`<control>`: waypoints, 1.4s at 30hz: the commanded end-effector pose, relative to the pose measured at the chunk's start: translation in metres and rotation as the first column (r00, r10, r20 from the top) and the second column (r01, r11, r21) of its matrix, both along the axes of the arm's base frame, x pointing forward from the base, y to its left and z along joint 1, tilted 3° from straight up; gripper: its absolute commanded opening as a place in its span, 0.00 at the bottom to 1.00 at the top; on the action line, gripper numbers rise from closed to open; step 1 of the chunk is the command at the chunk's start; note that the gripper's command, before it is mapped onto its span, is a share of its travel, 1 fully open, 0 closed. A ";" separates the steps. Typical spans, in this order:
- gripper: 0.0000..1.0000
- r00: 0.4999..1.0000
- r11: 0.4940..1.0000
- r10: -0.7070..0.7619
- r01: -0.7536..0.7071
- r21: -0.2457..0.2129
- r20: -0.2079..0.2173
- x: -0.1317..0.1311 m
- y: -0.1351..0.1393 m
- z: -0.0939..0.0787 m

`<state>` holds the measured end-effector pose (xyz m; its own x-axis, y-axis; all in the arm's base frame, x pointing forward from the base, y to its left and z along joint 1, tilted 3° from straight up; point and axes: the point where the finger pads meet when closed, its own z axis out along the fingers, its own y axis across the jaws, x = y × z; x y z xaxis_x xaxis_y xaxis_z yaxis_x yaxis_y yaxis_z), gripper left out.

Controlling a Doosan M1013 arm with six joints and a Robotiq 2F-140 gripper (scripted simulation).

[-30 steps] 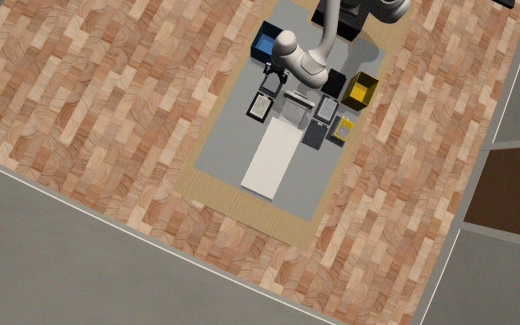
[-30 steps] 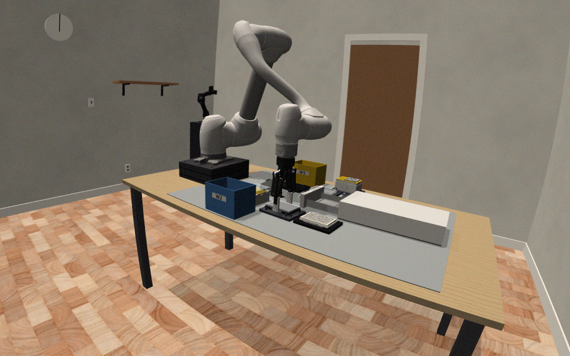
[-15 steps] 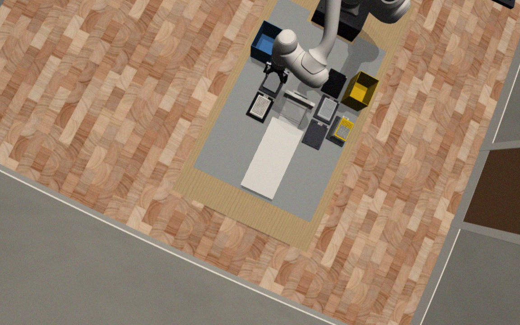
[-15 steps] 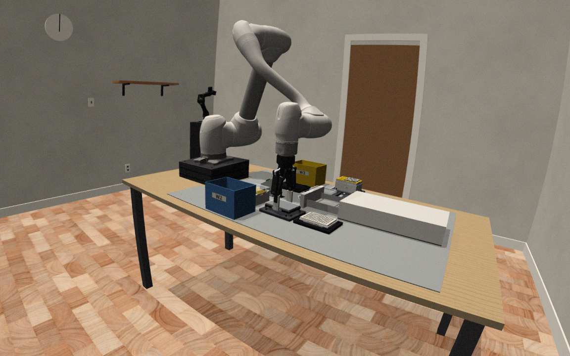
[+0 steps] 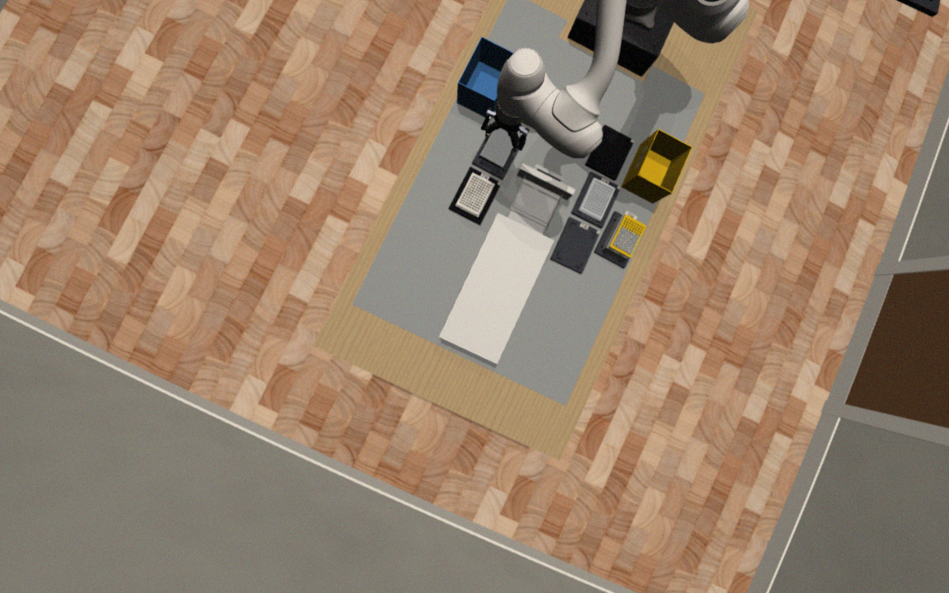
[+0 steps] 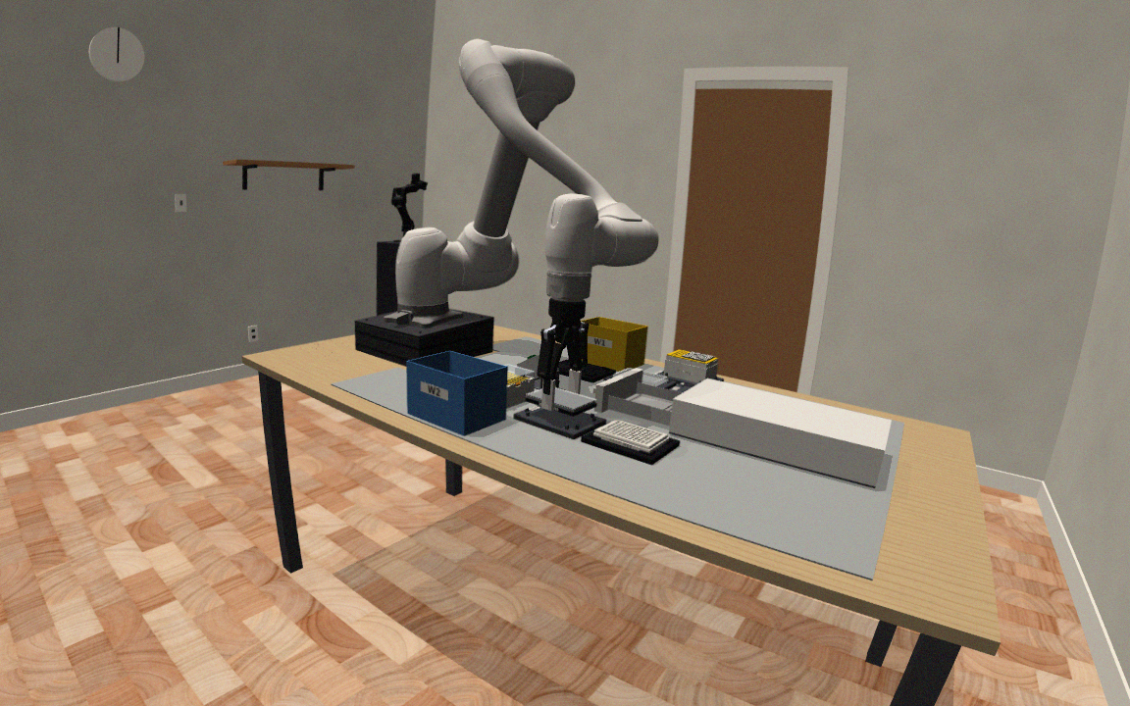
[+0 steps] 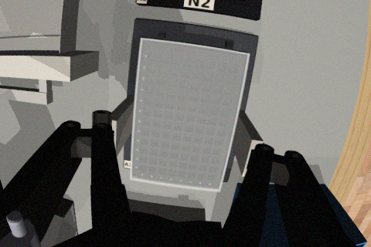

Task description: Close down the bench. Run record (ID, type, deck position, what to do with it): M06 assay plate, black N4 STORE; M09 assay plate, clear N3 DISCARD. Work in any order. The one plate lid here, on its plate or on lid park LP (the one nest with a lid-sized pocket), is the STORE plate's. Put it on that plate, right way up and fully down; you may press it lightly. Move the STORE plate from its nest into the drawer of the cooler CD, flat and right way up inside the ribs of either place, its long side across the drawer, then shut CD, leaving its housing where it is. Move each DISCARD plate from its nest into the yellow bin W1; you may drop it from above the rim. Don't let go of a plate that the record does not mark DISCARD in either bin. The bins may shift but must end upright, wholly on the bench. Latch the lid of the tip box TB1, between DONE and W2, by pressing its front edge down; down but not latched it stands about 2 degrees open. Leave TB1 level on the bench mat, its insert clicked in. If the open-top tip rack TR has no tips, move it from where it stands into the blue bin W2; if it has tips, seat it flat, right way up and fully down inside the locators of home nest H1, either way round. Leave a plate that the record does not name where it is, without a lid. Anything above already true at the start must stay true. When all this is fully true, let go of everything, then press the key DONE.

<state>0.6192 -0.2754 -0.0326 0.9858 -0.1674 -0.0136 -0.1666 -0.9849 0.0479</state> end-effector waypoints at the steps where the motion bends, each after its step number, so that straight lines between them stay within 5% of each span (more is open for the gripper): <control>1: 0.00 1.000 1.000 0.000 0.000 0.000 0.000 0.000 0.000 0.006; 42: 0.00 1.000 1.000 0.000 0.000 0.000 0.000 0.001 0.002 0.052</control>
<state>0.6202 -0.2732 0.0161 0.9858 -0.1674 -0.0136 -0.1666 -0.9849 0.0479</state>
